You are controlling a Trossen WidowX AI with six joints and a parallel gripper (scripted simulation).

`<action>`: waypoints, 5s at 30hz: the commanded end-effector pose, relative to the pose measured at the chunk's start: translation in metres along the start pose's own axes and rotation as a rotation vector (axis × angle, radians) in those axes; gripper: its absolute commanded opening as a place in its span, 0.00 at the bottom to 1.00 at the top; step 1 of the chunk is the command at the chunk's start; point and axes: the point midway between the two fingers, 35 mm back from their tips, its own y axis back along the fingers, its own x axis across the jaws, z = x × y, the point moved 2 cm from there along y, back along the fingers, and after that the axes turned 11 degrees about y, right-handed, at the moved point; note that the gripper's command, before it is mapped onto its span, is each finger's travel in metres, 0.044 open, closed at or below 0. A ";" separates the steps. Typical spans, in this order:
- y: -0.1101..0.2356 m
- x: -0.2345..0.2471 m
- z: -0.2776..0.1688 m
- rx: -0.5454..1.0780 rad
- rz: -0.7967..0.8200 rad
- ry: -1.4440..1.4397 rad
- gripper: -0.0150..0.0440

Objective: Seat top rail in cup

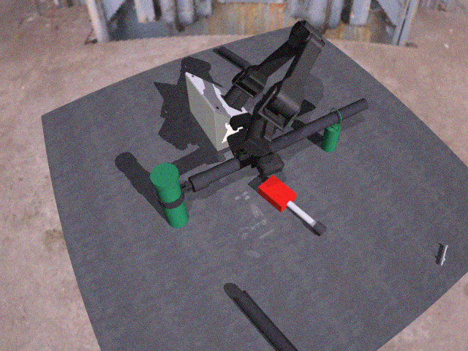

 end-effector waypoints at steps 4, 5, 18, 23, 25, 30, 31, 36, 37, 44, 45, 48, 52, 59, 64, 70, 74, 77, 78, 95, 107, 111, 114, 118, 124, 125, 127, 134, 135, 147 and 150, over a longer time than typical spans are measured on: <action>0.004 0.001 0.003 -0.012 0.005 0.003 0.25; 0.004 0.001 0.004 -0.012 0.005 0.003 0.25; 0.006 0.002 0.005 -0.013 0.005 0.003 0.25; 0.006 0.002 0.006 -0.013 0.005 0.003 0.25; 0.003 0.001 0.003 -0.003 -0.001 0.003 0.25; 0.000 0.000 0.000 0.007 -0.006 0.003 0.25; 0.000 0.000 0.000 0.007 -0.006 0.003 0.25; 0.001 0.000 0.001 0.007 -0.006 0.003 0.25; 0.001 0.001 0.002 0.007 -0.006 0.003 0.25; 0.003 0.002 0.006 0.006 -0.006 0.003 0.25; 0.004 0.002 0.007 0.006 -0.006 0.003 0.25; 0.005 0.003 0.009 0.006 -0.006 0.003 0.25; 0.006 0.005 0.011 0.006 -0.006 0.003 0.25; 0.008 0.006 0.012 0.006 -0.006 0.003 0.25; 0.008 0.006 0.012 0.006 -0.006 0.003 0.25; 0.009 0.007 0.013 0.006 -0.005 0.003 0.25; 0.009 0.008 0.013 0.006 -0.005 0.003 0.25; 0.010 0.009 0.014 0.006 -0.005 0.003 0.25; 0.010 0.010 0.014 0.006 -0.005 0.003 0.25; 0.002 0.006 0.004 0.046 -0.033 0.016 0.25; 0.007 0.005 -0.001 0.046 -0.033 0.016 0.25; 0.009 0.005 -0.004 0.046 -0.033 0.016 0.25; 0.010 0.005 -0.005 0.046 -0.033 0.016 0.25; 0.012 0.006 -0.008 0.046 -0.033 0.016 0.25; 0.013 0.006 -0.009 0.047 -0.034 0.016 0.25; 0.012 0.006 -0.009 0.046 -0.034 0.017 0.25; 0.012 0.006 -0.007 0.046 -0.035 0.018 0.25; 0.009 0.004 0.003 0.046 -0.039 0.022 0.25; 0.008 0.004 0.005 0.046 -0.040 0.023 0.25; 0.007 0.003 0.008 0.045 -0.042 0.024 0.25; 0.007 0.003 0.008 0.045 -0.042 0.024 0.25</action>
